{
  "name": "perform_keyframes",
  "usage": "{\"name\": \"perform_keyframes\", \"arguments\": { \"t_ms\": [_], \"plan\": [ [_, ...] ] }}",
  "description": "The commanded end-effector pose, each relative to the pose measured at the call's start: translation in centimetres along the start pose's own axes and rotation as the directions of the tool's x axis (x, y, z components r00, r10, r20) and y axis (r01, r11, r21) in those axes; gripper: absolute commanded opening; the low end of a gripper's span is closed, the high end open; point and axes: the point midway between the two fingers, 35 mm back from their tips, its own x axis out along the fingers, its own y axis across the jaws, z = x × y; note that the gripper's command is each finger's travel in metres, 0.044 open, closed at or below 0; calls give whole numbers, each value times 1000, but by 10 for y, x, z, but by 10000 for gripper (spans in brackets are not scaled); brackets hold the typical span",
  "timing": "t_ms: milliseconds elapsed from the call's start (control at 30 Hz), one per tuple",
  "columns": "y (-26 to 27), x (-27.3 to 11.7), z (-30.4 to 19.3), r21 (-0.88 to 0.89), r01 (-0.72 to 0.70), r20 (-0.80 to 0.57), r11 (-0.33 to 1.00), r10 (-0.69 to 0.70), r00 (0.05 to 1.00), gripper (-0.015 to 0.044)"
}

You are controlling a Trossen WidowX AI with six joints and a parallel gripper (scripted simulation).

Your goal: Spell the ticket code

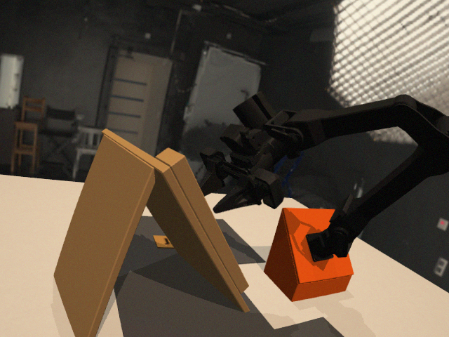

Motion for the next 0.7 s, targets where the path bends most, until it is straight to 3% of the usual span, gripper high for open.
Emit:
{"name": "perform_keyframes", "arguments": {
  "t_ms": [0, 267, 667],
  "plan": [
    [0, 0, 0, 1, 0, 0, 1000, 0, 1000, 216],
    [0, 0, 0, 1, 0, 0, 1000, 0, 1000, 6],
    [-10, 3, 2, -6, 32, -51, 999, -32, 998, 0]
  ]
}}
